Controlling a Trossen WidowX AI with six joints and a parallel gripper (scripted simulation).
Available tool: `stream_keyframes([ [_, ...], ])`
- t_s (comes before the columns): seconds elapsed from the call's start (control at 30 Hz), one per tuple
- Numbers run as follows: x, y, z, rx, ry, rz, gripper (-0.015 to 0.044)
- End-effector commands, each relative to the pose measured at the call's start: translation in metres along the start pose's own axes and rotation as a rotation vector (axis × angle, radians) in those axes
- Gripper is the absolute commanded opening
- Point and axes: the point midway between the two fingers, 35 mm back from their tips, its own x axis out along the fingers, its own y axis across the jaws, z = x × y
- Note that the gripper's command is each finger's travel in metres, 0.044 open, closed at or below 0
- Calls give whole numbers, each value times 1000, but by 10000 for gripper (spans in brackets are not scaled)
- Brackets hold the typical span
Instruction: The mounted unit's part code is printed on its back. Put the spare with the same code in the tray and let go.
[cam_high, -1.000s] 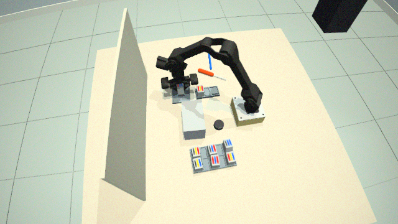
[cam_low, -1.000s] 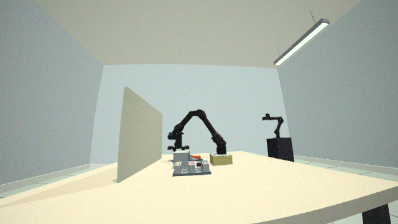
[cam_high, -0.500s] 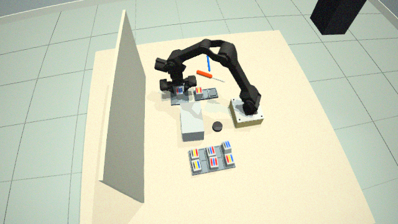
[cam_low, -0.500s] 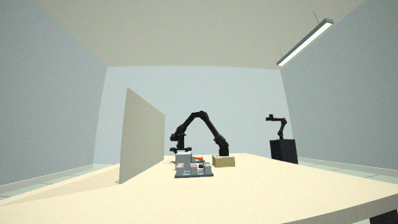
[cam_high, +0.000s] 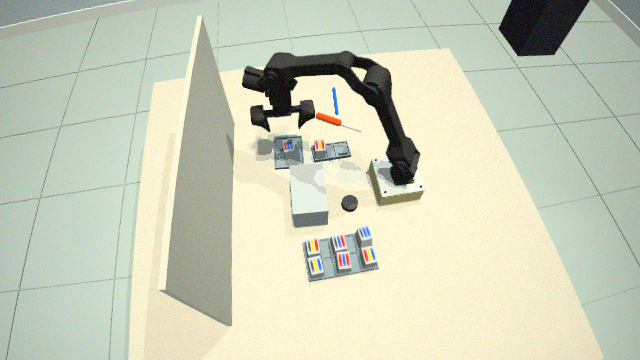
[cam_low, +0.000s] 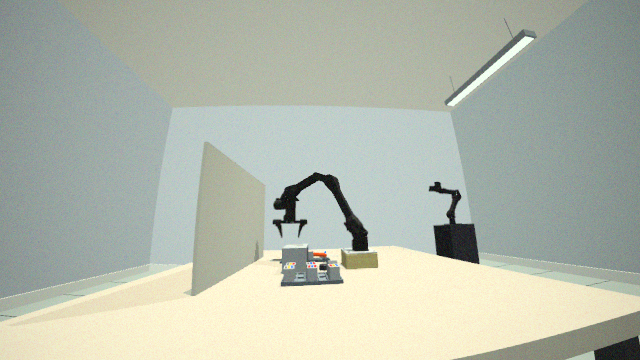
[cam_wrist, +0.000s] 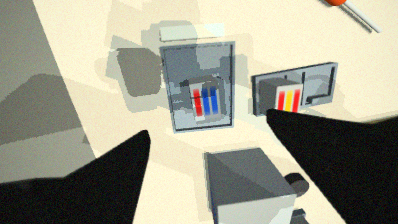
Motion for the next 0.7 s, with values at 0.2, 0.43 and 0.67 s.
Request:
stream_keyframes([
  [0.2, -10, 0, 0, 0, -4, 7, 440],
  [0.43, -10, 0, 0, 0, -4, 7, 440],
  [0.67, -10, 0, 0, 0, -4, 7, 440],
])
